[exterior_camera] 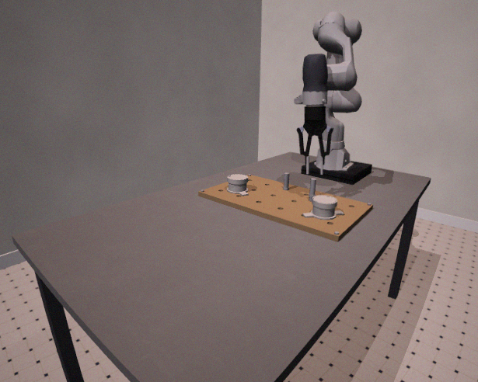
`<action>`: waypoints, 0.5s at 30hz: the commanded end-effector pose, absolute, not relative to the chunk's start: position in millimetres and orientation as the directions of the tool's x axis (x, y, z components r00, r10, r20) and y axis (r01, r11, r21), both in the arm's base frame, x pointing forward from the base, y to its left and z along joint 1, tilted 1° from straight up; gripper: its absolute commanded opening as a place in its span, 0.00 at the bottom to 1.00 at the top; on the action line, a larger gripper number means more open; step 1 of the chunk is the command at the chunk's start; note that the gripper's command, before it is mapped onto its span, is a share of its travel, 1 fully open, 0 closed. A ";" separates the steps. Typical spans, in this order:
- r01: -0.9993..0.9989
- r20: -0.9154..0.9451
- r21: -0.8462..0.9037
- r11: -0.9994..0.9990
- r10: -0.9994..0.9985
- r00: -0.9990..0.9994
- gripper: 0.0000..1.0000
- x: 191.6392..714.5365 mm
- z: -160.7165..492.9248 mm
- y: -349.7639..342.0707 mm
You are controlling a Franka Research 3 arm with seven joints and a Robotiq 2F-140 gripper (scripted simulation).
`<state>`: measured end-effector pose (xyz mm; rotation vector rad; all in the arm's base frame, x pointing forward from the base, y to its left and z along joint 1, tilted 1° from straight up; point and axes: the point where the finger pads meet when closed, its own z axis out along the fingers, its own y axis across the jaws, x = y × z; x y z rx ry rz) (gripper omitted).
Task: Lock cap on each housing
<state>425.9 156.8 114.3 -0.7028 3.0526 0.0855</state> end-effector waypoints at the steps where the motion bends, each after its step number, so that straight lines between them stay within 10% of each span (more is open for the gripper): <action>1: -0.178 -0.006 0.000 0.984 -0.178 -0.984 0.36 427.1 114.8 156.1; 15: -0.076 -0.004 -0.020 0.997 -0.076 -0.997 0.36 427.1 114.6 156.1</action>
